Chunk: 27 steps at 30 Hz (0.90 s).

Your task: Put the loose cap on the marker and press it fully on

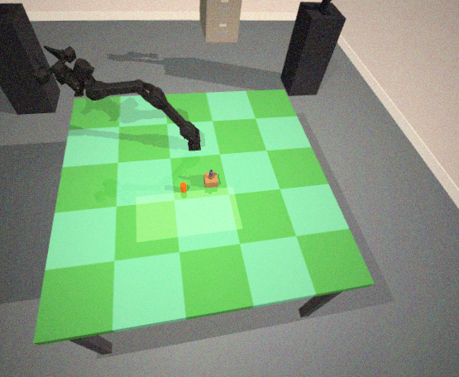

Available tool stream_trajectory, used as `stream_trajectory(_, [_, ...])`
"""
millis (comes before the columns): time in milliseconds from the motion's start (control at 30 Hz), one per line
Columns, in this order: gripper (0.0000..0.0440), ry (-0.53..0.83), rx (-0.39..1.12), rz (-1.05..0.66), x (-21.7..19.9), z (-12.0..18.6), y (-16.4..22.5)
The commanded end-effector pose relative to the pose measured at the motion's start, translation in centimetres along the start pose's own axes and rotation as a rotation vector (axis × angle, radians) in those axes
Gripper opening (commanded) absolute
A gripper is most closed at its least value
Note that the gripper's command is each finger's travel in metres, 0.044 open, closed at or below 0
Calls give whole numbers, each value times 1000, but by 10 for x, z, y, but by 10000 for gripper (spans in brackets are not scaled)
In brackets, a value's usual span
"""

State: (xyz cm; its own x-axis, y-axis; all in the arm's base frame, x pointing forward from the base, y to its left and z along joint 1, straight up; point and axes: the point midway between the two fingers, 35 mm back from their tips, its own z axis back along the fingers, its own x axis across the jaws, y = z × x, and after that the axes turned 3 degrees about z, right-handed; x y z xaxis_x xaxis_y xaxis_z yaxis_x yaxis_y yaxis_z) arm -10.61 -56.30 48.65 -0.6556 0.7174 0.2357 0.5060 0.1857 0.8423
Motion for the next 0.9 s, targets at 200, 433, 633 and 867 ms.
stream_trajectory(200, [280,87,-55,-45,-26,24,22])
stream_trajectory(433, [286,150,-94,-72,-45,42,33])
stream_trajectory(633, [290,204,-128,-94,-60,60,43])
stream_trajectory(867, [293,266,-167,-119,-76,81,53])
